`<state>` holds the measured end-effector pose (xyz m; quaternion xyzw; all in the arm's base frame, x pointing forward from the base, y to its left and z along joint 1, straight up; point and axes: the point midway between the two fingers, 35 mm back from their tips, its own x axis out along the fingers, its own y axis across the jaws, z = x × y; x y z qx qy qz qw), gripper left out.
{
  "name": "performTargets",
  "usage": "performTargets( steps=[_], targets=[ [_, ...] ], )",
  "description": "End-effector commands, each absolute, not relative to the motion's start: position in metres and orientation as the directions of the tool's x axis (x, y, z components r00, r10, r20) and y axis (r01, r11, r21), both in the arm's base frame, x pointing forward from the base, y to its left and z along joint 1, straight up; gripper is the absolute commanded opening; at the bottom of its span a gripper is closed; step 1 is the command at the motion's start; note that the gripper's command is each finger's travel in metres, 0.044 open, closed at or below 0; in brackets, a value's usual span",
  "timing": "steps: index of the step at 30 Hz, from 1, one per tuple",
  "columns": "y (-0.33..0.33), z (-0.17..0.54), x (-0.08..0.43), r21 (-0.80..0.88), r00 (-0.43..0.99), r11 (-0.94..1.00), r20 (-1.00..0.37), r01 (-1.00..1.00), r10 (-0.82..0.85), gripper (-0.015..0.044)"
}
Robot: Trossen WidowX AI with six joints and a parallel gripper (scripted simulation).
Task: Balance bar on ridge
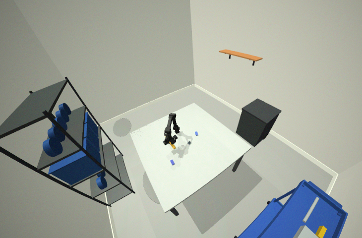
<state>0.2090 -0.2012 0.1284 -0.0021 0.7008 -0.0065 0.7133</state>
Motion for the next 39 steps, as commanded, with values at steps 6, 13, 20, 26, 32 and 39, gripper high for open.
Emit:
performTargets(
  steps=[6,13,20,26,32,39],
  targets=[
    [-0.198,0.147,0.209,-0.021,0.023,1.000,-1.000,-0.002,-0.021,0.0000],
    [-0.182,0.147,0.227,-0.020,0.025,0.999,-1.000,-0.030,-0.020,0.0000],
    [-0.163,0.147,0.245,-0.019,0.026,0.998,-0.999,-0.058,-0.018,0.0000],
    [-0.145,0.148,0.259,-0.018,0.028,0.996,-0.999,-0.082,-0.016,0.0000],
    [-0.127,0.148,0.271,-0.017,0.029,0.994,-0.999,-0.106,-0.014,0.0000],
    [-0.103,0.149,0.284,-0.015,0.031,0.991,-0.999,-0.134,-0.011,0.0000]
  ],
)
